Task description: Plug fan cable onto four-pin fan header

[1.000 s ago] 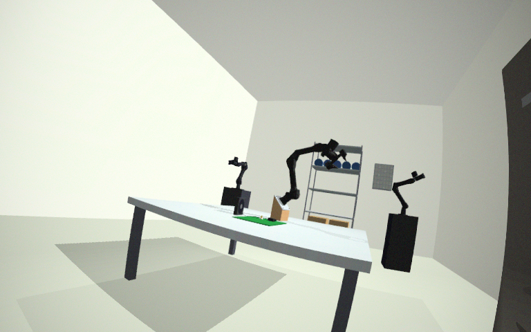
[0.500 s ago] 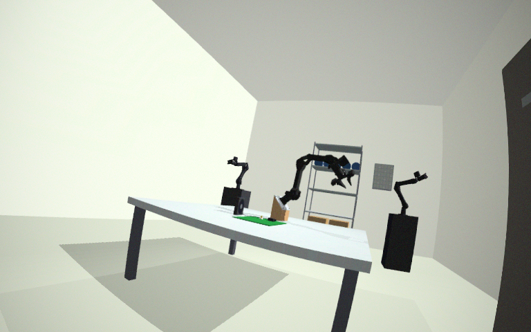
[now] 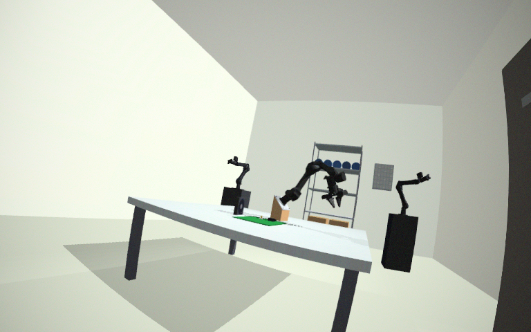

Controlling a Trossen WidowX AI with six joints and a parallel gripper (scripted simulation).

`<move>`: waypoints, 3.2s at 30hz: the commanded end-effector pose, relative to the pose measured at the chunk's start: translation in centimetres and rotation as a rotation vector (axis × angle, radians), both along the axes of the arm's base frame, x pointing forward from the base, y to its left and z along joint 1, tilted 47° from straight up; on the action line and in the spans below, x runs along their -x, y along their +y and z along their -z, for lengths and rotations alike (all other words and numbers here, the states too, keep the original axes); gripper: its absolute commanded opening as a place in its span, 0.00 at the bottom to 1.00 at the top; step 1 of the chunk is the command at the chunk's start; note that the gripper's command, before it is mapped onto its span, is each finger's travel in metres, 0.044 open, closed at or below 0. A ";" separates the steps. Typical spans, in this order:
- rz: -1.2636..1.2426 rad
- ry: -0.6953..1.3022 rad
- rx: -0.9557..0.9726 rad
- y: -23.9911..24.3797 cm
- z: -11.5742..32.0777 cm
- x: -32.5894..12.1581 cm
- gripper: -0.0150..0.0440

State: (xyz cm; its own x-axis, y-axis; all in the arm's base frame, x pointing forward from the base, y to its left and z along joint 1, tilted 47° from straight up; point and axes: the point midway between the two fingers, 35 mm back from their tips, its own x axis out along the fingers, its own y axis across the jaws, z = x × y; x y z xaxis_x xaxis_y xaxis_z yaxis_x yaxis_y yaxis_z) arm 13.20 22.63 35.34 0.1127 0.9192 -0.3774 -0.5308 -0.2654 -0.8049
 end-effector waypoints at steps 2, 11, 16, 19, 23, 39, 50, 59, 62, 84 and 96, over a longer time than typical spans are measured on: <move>0.189 0.112 0.134 -1.8 6.3 -6.5 0.61; 0.471 0.374 0.311 -9.3 17.8 -13.7 0.61; 0.609 0.555 0.377 -14.8 24.2 -14.6 0.61; 0.682 0.673 0.400 -18.0 27.8 -13.9 0.61; 0.752 0.810 0.411 -21.1 31.4 -12.1 0.61; 0.755 0.817 0.409 -18.9 33.8 -12.6 0.61; 0.755 0.817 0.409 -17.8 34.9 -13.0 0.61; 0.754 0.818 0.408 -16.7 35.9 -13.2 0.61; 0.754 0.818 0.408 -16.4 36.2 -13.3 0.61; 0.749 0.813 0.401 -16.1 36.2 -13.5 0.30; 0.754 0.814 0.409 -18.4 34.3 -13.1 0.25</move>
State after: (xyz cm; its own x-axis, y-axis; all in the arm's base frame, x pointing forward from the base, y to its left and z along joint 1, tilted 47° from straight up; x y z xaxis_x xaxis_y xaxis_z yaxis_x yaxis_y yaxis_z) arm 26.18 4.94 0.16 0.1578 0.5171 -0.8413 -0.9814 0.1762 -0.0758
